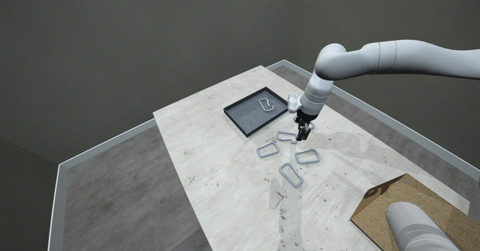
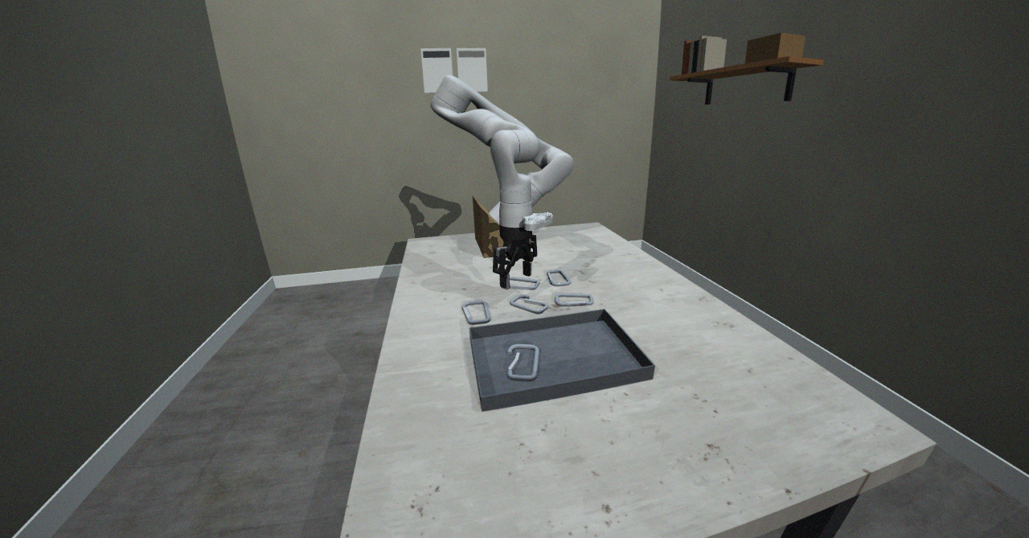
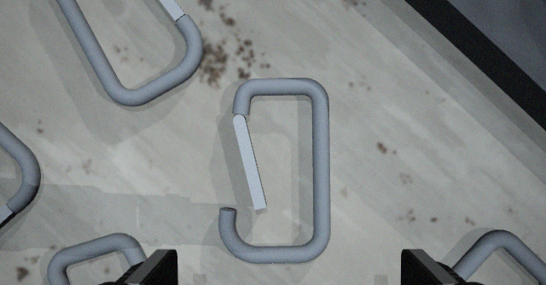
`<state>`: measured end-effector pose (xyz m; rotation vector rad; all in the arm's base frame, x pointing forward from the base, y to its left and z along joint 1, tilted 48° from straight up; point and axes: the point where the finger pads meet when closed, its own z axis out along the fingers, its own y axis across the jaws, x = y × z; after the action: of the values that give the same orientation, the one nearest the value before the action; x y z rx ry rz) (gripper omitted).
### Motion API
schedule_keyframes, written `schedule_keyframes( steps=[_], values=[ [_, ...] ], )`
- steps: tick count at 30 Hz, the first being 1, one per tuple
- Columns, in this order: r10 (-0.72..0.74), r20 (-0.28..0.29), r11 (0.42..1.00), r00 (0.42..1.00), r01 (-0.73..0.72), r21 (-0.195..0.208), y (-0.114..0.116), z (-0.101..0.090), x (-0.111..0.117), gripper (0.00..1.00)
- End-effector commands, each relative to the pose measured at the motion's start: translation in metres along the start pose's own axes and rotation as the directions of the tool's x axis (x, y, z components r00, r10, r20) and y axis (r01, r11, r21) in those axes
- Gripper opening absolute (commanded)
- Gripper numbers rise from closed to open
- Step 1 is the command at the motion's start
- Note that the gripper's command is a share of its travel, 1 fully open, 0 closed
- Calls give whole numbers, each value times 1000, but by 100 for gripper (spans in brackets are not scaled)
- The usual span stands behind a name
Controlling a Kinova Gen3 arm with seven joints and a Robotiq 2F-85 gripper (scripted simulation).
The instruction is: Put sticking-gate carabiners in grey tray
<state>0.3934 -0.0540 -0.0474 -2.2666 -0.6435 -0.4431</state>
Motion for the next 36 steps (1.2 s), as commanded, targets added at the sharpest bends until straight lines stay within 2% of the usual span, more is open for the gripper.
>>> schedule_keyframes(
  steps=[1, 11, 12, 36],
  values=[
    [-6, 3, 1000, 1000, 6, 24, -7, 24, 0, 100],
    [-6, 3, 1000, 1000, 6, 24, -7, 24, 0, 100],
    [-5, 3, 1000, 1000, 5, 23, -8, 48, 0, 100],
    [-5, 3, 1000, 1000, 5, 22, -8, 52, 1, 100]
  ],
)
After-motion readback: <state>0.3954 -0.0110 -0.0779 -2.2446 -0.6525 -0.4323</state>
